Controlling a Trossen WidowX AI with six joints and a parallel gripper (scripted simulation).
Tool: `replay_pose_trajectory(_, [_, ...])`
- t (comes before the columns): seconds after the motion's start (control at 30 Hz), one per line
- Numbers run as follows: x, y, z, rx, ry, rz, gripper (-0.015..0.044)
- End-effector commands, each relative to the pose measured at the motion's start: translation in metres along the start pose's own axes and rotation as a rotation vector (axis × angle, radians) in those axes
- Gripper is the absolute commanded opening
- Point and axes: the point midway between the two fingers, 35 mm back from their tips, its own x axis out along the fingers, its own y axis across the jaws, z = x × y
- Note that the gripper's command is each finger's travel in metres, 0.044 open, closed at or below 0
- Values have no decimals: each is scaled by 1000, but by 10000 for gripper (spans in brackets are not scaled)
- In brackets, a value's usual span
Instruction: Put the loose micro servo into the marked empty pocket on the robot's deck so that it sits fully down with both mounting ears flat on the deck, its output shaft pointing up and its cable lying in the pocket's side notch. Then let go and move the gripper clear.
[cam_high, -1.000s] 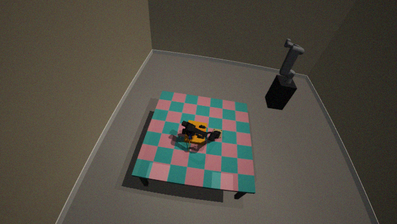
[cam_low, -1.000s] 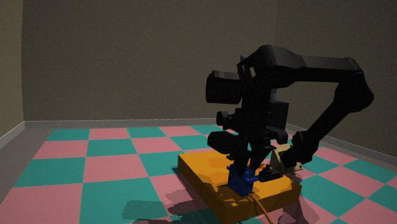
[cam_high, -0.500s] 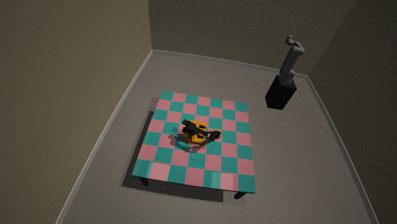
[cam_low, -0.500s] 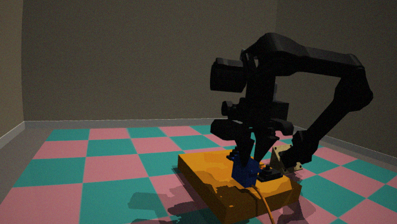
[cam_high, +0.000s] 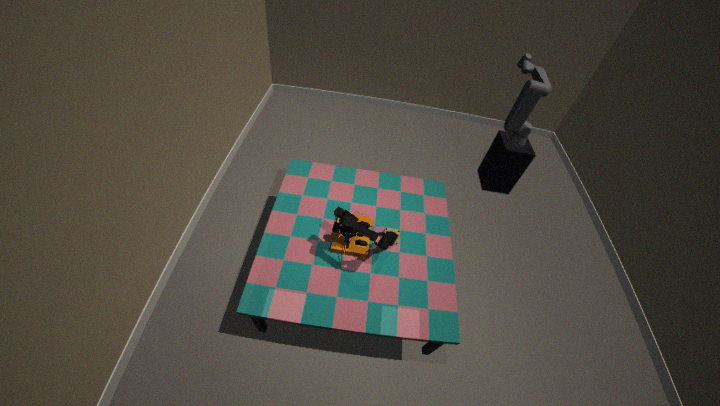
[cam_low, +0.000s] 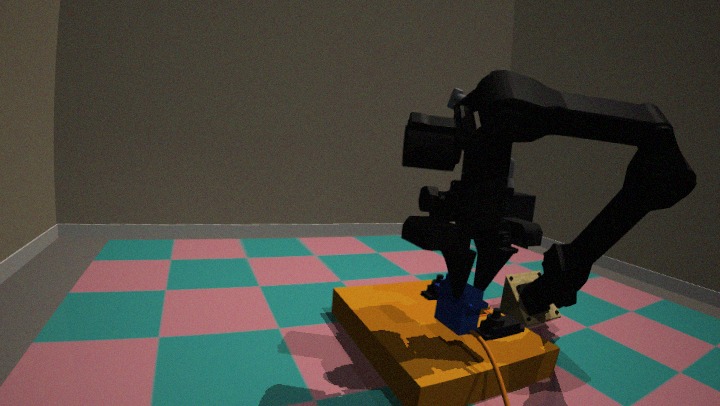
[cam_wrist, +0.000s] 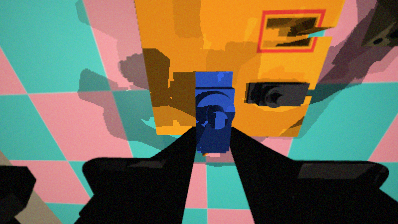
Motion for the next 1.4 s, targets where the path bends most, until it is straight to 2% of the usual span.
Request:
replay_pose_trajectory(0.0, [0, 0, 28, 9, -6, -3, 0])
replay_pose_trajectory(0.3, [-1, 0, 90, 8, -9, -3, 0])
replay_pose_trajectory(0.63, [-1, 0, 93, -116, -14, -13, 0])
replay_pose_trajectory(1.37, [-1, 0, 93, -859, -9, -18, 0])
